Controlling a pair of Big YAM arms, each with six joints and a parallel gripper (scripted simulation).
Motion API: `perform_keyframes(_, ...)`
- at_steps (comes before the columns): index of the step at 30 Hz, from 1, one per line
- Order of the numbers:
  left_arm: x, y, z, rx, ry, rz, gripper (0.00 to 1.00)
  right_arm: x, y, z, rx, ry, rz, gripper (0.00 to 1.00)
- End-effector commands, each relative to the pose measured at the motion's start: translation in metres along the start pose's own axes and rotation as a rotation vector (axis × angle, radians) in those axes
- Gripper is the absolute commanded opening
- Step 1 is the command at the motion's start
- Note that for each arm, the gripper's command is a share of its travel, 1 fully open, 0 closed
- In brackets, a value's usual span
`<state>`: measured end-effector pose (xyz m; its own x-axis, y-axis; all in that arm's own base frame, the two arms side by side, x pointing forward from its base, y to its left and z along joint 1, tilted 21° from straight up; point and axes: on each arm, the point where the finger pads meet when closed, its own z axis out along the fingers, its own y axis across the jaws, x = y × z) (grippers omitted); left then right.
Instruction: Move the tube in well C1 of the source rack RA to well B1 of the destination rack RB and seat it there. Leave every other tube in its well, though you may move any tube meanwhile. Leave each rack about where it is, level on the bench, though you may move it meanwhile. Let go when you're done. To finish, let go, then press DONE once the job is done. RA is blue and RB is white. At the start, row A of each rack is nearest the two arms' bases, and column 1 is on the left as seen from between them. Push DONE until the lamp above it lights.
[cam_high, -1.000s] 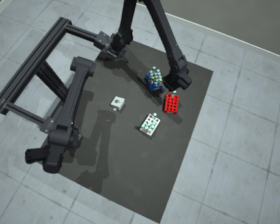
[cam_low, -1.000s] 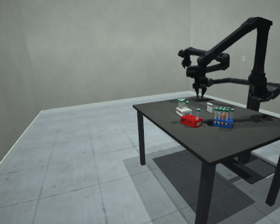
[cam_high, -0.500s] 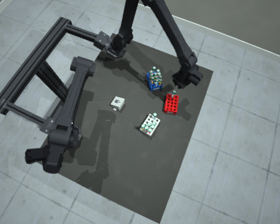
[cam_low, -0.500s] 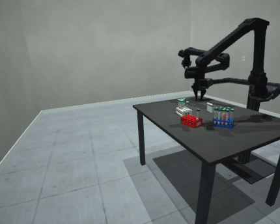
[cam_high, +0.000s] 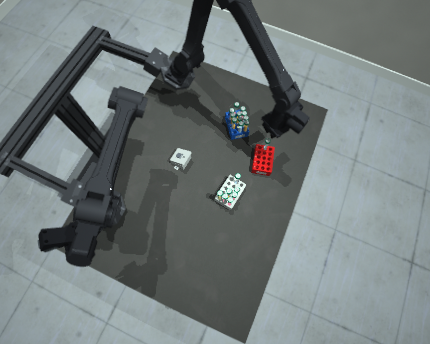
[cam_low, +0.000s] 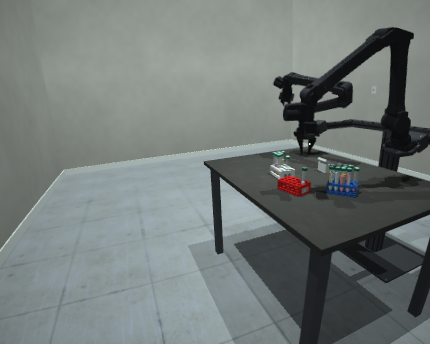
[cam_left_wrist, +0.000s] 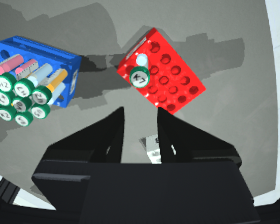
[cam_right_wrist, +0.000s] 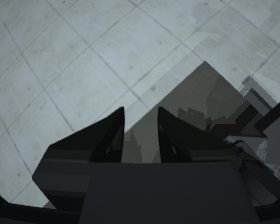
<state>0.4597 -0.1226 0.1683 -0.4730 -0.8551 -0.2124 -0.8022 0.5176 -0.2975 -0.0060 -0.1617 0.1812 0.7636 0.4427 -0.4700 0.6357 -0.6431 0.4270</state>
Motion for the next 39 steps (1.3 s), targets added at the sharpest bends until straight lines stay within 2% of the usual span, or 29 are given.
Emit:
perform_keyframes(1,0.006,0.000,0.012,-0.009,0.001,0.001,0.30,-0.008,0.009,-0.011,-0.029,-0.016,0.009,0.30)
perform_keyframes(19,-0.001,0.005,0.046,-0.013,-0.002,0.001,0.30,-0.008,0.009,-0.011,-0.029,-0.016,0.009,0.30)
perform_keyframes(22,-0.004,-0.003,0.043,0.002,-0.005,-0.005,0.30,-0.008,0.009,-0.011,-0.029,-0.016,0.009,0.30)
perform_keyframes(34,-0.001,0.007,0.069,-0.013,0.000,0.001,0.30,-0.008,0.009,-0.011,-0.029,-0.016,0.009,0.30)
perform_keyframes(39,-0.002,0.004,0.067,-0.014,0.000,-0.002,0.30,-0.008,0.009,-0.011,-0.029,-0.016,0.009,0.30)
